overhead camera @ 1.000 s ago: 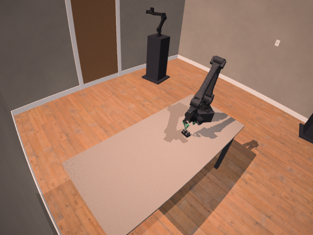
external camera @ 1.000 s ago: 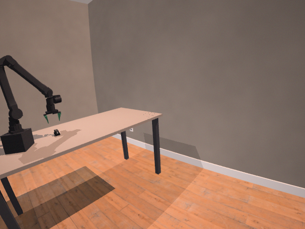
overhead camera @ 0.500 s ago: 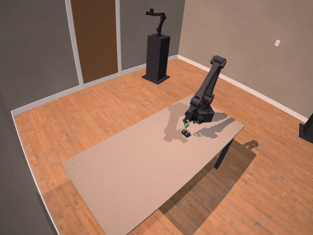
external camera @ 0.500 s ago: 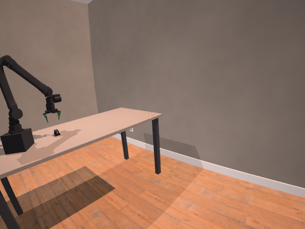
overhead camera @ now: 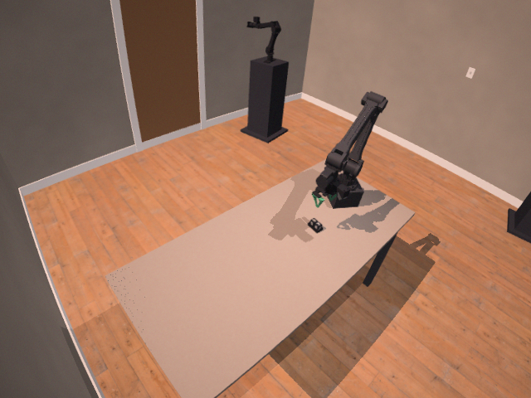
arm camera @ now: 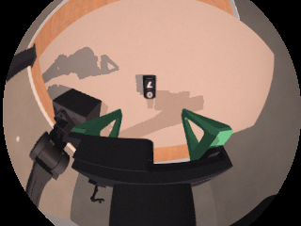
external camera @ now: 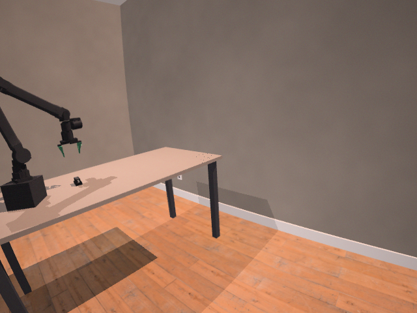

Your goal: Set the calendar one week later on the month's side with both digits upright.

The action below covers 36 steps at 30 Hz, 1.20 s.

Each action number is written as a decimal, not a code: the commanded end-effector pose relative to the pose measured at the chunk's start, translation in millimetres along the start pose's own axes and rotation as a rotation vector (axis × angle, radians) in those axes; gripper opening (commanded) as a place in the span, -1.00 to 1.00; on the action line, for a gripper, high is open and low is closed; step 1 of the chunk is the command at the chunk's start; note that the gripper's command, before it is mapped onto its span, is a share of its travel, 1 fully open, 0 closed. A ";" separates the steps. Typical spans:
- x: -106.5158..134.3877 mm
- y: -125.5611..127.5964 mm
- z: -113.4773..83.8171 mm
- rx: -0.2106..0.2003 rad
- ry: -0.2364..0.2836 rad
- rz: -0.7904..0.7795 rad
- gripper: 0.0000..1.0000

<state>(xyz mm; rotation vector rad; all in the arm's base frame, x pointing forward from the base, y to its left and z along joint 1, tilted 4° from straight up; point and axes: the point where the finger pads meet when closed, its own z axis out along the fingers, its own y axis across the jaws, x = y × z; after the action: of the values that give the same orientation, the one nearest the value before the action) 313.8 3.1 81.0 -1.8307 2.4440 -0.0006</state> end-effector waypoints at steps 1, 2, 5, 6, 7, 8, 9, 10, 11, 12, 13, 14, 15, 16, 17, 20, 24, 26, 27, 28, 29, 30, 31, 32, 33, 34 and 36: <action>-4.5 -20.1 -25.6 0.040 -0.014 -0.005 1.00; -4.4 -20.6 -30.8 0.050 -0.017 -0.005 1.00; -4.9 -20.3 -33.8 0.050 -0.017 -0.005 1.00; -5.3 -20.2 -34.0 0.050 -0.017 -0.006 1.00; -5.3 -20.2 -34.0 0.050 -0.017 -0.006 1.00; -5.3 -20.2 -34.0 0.050 -0.017 -0.006 1.00; -5.5 -21.1 -32.4 0.049 -0.017 -0.006 1.00; -5.5 -21.3 -31.6 0.048 -0.016 -0.006 1.00; -5.5 -21.3 -31.5 0.047 -0.016 -0.006 1.00; -5.5 -21.3 -31.5 0.047 -0.016 -0.006 1.00; -5.5 -21.3 -31.5 0.047 -0.016 -0.006 1.00; -5.5 -21.3 -31.5 0.047 -0.016 -0.006 1.00; -5.5 -21.3 -31.5 0.047 -0.016 -0.006 1.00; -5.5 -21.3 -31.5 0.047 -0.016 -0.006 1.00; -5.5 -21.3 -31.5 0.047 -0.016 -0.006 1.00; -5.5 -21.3 -31.5 0.047 -0.016 -0.006 1.00; -5.5 -21.3 -31.5 0.047 -0.016 -0.006 1.00; -5.5 -21.3 -31.5 0.047 -0.016 -0.006 1.00; -5.5 -21.3 -31.5 0.047 -0.016 -0.006 1.00; -5.5 -21.3 -31.5 0.047 -0.016 -0.006 1.00; -5.5 -21.3 -31.5 0.047 -0.016 -0.006 1.00; -5.5 -21.3 -31.5 0.047 -0.016 -0.006 1.00; -5.5 -21.3 -31.5 0.047 -0.016 -0.006 1.00; -5.5 -21.3 -31.5 0.047 -0.016 -0.006 1.00; -5.5 -21.3 -31.5 0.047 -0.016 -0.006 1.00; -5.5 -21.3 -31.5 0.047 -0.016 -0.006 1.00; -5.5 -21.3 -31.5 0.047 -0.016 -0.006 1.00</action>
<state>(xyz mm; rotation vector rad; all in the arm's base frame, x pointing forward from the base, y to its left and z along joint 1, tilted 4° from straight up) 308.5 2.8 86.1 -1.8409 2.4591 0.0210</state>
